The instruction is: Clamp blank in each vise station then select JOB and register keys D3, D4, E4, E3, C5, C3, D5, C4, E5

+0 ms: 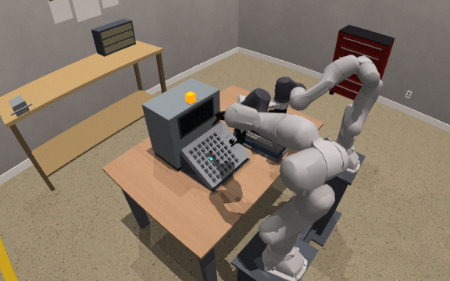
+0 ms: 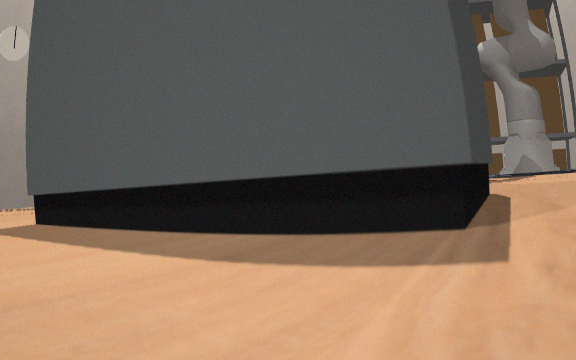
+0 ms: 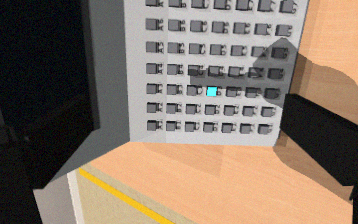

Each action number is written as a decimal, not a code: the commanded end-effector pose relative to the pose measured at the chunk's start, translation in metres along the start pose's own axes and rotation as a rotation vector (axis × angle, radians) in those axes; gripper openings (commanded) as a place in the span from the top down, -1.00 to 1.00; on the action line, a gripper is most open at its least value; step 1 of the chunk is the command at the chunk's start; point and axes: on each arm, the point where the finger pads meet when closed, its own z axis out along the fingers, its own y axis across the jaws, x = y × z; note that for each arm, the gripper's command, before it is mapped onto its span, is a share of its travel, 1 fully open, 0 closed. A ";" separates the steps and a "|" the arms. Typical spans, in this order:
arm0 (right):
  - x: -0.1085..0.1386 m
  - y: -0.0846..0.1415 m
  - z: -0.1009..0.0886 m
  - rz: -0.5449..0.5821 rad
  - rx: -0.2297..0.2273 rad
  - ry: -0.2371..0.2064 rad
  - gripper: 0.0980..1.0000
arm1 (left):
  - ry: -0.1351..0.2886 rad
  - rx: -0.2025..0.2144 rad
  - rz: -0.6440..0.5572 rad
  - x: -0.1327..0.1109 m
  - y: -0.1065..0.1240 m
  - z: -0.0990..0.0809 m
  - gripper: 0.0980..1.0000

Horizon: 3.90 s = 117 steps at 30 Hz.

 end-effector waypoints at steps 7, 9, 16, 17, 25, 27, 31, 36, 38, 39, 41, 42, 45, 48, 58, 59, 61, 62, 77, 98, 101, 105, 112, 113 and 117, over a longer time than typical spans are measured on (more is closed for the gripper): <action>0.002 -0.001 0.001 0.003 0.002 0.007 1.00 | 0.000 0.000 0.000 0.000 0.000 0.000 -1.00; 0.002 -0.001 0.002 0.003 0.002 0.007 1.00 | 0.000 0.000 0.000 0.000 0.000 0.000 -1.00; 0.002 -0.001 0.003 0.003 0.002 0.007 1.00 | 0.000 0.000 0.000 0.000 0.000 0.000 -1.00; 0.002 -0.001 0.003 0.003 0.002 0.007 0.20 | 0.000 0.000 0.000 0.000 0.000 0.000 -1.00; 0.002 -0.001 -0.077 0.003 0.002 0.007 0.20 | 0.000 0.000 0.000 0.000 0.000 0.000 -1.00; 0.002 -0.001 -0.100 0.003 0.002 0.007 0.20 | 0.000 0.000 0.000 0.000 0.000 0.000 -1.00; 0.002 -0.001 -0.100 0.003 0.002 0.007 0.20 | 0.000 0.000 0.000 0.000 0.000 0.000 -1.00; 0.002 -0.001 -0.100 0.003 0.002 0.007 0.20 | 0.000 0.000 0.000 0.000 0.000 0.000 -1.00; 0.002 -0.001 -0.100 0.003 0.002 0.007 0.20 | 0.000 0.000 0.000 0.000 0.000 0.000 -1.00; 0.002 0.000 -0.100 0.002 0.002 0.007 0.20 | 0.000 0.000 0.000 0.000 0.000 0.000 -1.00; 0.003 0.001 -0.101 -0.013 0.003 0.007 0.20 | 0.000 0.000 0.000 0.000 0.000 0.000 -1.00; 0.005 0.003 -0.101 -0.032 0.004 0.007 0.20 | 0.000 0.000 0.000 0.000 0.000 0.000 -1.00; 0.019 0.016 -0.103 -0.152 0.010 0.007 0.20 | 0.000 0.000 0.000 0.000 0.000 0.000 -1.00; 0.026 0.023 -0.103 -0.214 0.013 0.007 0.20 | 0.000 0.000 0.000 0.000 0.000 0.000 -1.00; 0.117 0.172 -0.103 -0.433 -0.015 0.028 0.20 | 0.000 0.000 0.000 0.000 0.000 0.000 -1.00; 0.123 0.191 -0.102 -0.437 -0.021 0.029 0.20 | 0.000 0.000 0.000 0.000 0.000 0.000 -1.00; 0.130 0.213 -0.078 -0.443 -0.033 0.030 0.20 | 0.000 0.000 0.000 0.000 0.000 0.000 -1.00; 0.131 0.213 -0.050 -0.445 -0.037 0.031 0.20 | 0.000 0.000 0.000 0.000 0.000 0.000 -1.00; 0.131 0.213 0.033 -0.805 -0.063 -0.068 0.20 | 0.000 0.000 0.000 0.000 0.000 0.000 -1.00; 0.131 0.213 0.033 -1.271 -0.029 -0.008 0.20 | 0.000 0.000 0.000 0.000 0.000 0.000 -1.00; 0.131 0.213 0.033 -1.376 -0.009 0.004 0.20 | 0.000 0.000 0.000 0.000 0.000 0.000 -1.00; 0.131 0.213 0.033 -1.400 -0.004 0.007 0.20 | 0.000 0.000 0.000 0.000 0.000 0.000 -1.00; 0.131 0.213 0.033 -1.400 -0.004 0.007 0.20 | 0.000 0.000 0.000 0.000 0.000 0.000 -1.00; 0.131 0.213 0.033 -1.400 -0.004 0.007 0.20 | 0.000 0.000 0.000 0.000 0.000 0.000 -1.00; 0.131 0.213 0.033 -1.400 -0.004 0.007 0.20 | 0.000 0.000 0.000 0.000 0.000 0.000 -1.00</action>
